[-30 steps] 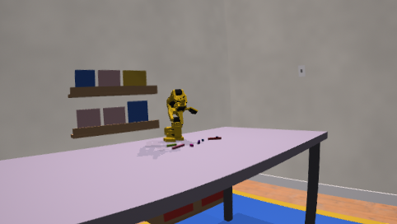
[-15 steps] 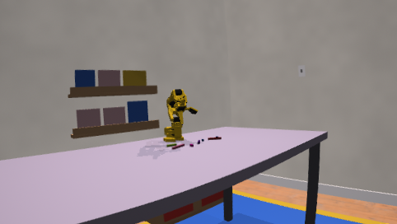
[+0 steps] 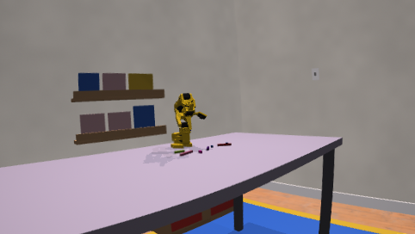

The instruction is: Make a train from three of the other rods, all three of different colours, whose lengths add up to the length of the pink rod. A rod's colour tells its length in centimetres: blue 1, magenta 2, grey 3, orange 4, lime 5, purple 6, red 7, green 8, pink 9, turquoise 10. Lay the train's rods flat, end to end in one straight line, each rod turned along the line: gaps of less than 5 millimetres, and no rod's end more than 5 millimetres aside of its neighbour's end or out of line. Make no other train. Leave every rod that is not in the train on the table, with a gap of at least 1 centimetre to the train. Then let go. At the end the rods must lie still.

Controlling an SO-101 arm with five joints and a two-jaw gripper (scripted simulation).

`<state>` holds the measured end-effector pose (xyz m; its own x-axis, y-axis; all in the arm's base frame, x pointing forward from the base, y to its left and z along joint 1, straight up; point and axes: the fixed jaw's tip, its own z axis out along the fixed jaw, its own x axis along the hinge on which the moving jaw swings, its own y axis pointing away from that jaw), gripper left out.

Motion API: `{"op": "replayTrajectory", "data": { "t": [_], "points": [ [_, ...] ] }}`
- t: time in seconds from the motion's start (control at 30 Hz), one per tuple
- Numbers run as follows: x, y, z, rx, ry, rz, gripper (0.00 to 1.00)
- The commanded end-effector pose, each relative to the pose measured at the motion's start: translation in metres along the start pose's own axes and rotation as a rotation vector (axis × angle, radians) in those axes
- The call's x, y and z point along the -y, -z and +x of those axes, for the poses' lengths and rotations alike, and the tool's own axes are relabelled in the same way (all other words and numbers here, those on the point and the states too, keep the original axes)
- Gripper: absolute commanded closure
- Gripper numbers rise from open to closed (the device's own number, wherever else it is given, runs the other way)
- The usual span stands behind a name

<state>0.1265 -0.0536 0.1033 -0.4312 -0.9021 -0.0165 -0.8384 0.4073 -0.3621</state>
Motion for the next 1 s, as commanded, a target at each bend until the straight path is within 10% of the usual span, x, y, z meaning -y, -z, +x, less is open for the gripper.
{"op": "replayTrajectory", "data": {
  "t": [0.0, 0.97],
  "points": [
    [0.009, 0.008, -0.002, 0.007, 0.014, 0.066, 0.00],
    [-0.005, 0.007, -0.074, 0.175, 0.481, -0.040, 0.00]
  ]
}}
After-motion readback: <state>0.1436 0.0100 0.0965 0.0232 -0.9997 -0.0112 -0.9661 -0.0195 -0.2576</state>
